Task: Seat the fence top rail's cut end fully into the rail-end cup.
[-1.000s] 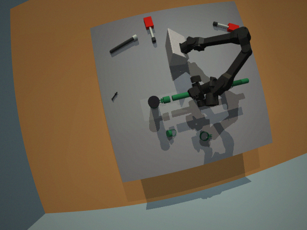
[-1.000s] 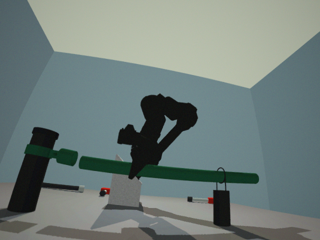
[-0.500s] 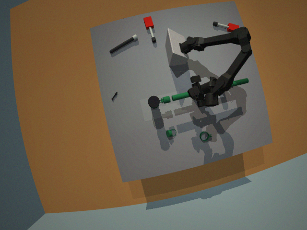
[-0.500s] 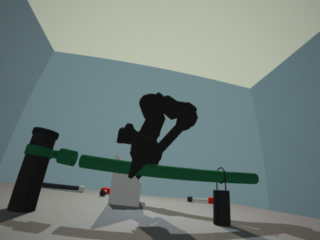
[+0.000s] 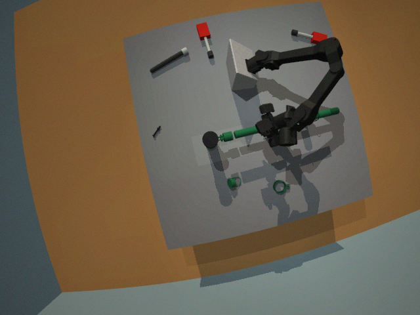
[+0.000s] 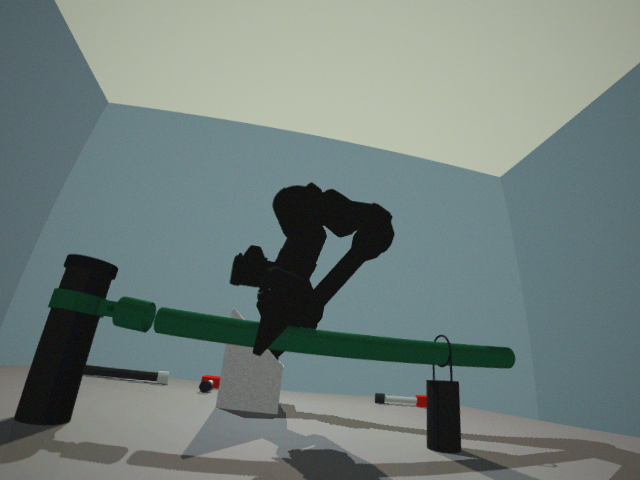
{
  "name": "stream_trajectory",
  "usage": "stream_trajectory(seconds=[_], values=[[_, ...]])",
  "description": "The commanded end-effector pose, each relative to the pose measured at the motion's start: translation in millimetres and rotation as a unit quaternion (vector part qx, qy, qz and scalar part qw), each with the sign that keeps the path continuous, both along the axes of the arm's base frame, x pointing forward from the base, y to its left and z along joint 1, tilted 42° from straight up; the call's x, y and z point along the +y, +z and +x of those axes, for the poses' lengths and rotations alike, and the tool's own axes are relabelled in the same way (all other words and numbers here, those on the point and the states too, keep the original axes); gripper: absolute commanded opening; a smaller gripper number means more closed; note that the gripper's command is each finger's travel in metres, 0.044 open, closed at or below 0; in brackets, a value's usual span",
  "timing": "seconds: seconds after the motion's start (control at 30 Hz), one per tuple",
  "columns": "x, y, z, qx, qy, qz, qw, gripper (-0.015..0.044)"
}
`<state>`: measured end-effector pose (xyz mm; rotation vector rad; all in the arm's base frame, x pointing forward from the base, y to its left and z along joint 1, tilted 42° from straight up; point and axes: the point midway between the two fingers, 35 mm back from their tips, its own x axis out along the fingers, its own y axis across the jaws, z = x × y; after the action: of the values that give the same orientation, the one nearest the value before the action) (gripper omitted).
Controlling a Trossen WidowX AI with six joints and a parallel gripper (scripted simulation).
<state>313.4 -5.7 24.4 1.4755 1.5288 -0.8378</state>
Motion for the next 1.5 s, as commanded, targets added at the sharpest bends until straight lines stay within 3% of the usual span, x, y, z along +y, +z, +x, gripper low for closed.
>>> stream_trajectory(seconds=[0.0,1.47], values=[[-9.6,-4.4,1.1,-0.002,-0.003,-0.007,1.0,0.0],[-16.1,-12.5,1.9,-0.001,-0.001,-0.003,1.0,0.0]])
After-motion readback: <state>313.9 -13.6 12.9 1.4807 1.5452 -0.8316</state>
